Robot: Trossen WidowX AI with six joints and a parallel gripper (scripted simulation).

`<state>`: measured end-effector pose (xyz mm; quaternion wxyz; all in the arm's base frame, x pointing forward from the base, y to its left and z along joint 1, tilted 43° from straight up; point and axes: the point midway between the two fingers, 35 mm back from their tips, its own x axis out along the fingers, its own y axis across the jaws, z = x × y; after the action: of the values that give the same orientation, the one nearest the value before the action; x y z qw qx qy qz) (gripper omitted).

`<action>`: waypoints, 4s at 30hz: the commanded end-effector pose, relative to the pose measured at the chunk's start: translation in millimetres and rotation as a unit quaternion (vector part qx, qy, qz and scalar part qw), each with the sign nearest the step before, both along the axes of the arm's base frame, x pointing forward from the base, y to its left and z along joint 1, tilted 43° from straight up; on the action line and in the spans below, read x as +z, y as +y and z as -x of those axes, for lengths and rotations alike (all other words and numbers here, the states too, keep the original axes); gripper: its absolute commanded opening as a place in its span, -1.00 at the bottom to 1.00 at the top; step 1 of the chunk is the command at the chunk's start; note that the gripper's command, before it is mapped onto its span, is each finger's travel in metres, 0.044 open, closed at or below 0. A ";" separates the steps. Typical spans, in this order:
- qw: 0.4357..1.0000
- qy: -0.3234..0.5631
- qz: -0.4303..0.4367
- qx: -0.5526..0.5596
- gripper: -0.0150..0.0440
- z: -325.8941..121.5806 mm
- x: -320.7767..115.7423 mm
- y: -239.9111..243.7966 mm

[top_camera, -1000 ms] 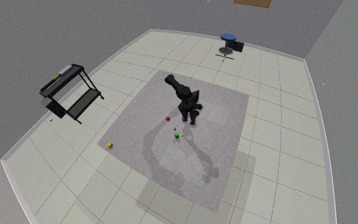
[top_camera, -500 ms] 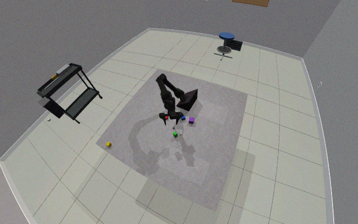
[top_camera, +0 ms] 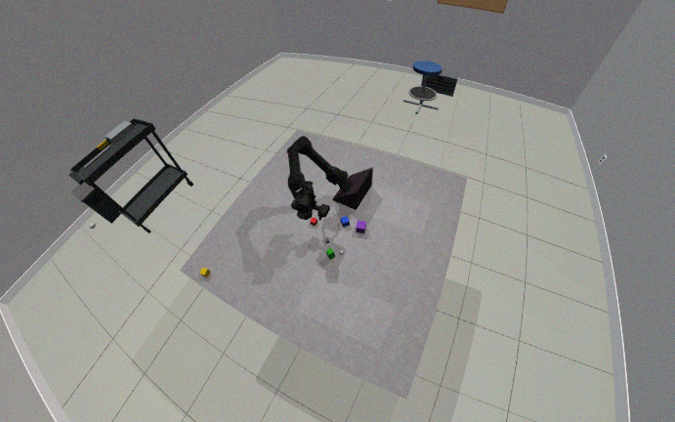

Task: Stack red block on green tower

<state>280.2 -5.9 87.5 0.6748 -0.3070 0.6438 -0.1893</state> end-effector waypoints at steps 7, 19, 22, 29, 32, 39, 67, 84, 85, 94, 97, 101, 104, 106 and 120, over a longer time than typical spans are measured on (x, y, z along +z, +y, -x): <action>0.997 -0.010 0.010 -0.082 1.00 23.8 5.8 -22.3; 0.997 -0.010 0.011 -0.082 1.00 22.3 -27.1 -51.8; 0.997 -0.010 0.011 -0.082 1.00 21.8 -27.3 -51.5; 0.997 -0.010 0.011 -0.082 1.00 21.4 -31.3 -55.0; 0.997 -0.010 0.011 -0.082 1.00 21.2 -34.9 -58.2; 0.997 -0.010 0.011 -0.082 1.00 20.9 -43.3 -65.8; 0.996 -0.013 0.010 -0.084 0.82 21.4 -53.6 -75.9; 0.996 -0.013 0.010 -0.084 -0.29 21.4 -53.6 -75.9; 0.996 -0.013 0.010 -0.084 -0.31 21.4 -53.6 -75.9; 0.996 -0.011 0.011 -0.082 -0.49 21.1 -31.4 -54.9; 0.997 -0.010 0.011 -0.082 -0.49 21.4 -19.8 -44.3; 0.997 -0.010 0.010 -0.082 -0.49 21.5 -5.9 -31.4; 0.997 -0.010 0.010 -0.082 -0.49 21.6 4.7 -21.5; 0.997 -0.010 0.010 -0.082 -0.49 21.7 11.8 -14.9; 0.997 -0.009 0.010 -0.082 -0.49 21.3 31.9 3.6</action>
<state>258.4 -4.9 117.5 0.6591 -0.2614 0.6586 -0.2522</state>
